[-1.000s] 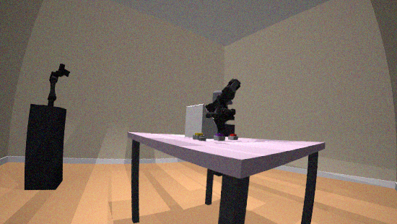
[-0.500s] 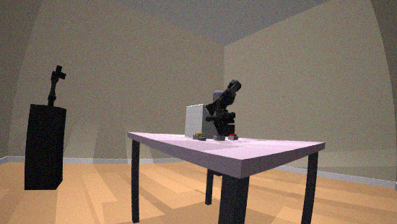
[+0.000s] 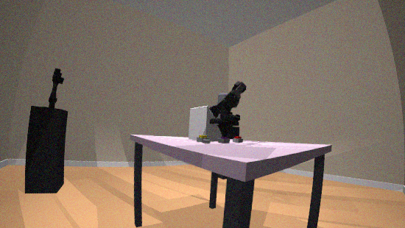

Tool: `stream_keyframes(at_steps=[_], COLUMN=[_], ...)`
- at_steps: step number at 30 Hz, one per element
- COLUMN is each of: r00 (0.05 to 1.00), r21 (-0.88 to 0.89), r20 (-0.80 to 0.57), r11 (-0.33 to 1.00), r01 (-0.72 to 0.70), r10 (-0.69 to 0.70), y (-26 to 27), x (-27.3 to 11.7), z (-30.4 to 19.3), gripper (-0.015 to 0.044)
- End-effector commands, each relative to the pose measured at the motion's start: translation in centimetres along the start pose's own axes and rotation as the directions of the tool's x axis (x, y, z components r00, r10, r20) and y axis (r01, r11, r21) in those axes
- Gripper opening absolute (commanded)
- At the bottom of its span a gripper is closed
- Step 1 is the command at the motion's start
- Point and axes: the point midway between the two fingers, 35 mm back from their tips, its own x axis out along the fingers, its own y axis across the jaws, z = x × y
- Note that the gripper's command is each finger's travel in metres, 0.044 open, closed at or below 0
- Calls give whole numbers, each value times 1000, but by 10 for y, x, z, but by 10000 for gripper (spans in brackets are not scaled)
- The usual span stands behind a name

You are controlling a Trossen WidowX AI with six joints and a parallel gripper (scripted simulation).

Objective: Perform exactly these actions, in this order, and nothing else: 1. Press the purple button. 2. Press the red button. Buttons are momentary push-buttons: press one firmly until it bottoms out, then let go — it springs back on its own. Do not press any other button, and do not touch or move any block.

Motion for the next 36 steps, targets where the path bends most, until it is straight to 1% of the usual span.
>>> stream_keyframes(at_steps=[1, 3, 7, 13, 17, 24, 26, 30, 36], r00=[1000, 1000, 1000, 1000, 1000, 1000, 1000, 1000, 1000], r21=[9, 4, 9, 9, 9, 9, 11, 13, 12], r20=[-3, 0, -2, -2, -3, -3, -3, -2, -4], r11=[1000, 1000, 1000, 1000, 1000, 1000, 1000, 1000, 1000], r01=[-5, 0, -4, -4, -1, -1, 3, 9, -3], r10=[5, 0, 4, 4, 1, 1, -3, -9, 3], y=[1, 0, 0, 0, -1, 2, 20, 77, 154], x=[1, -5, -31, -36, -91, -95, -96, -99, -96], z=[-2, 0, -2, -1, -1, -1, 0, -5, -33], gripper=[20, 20, 20, 20, 20, 20, 20, 20, 20])
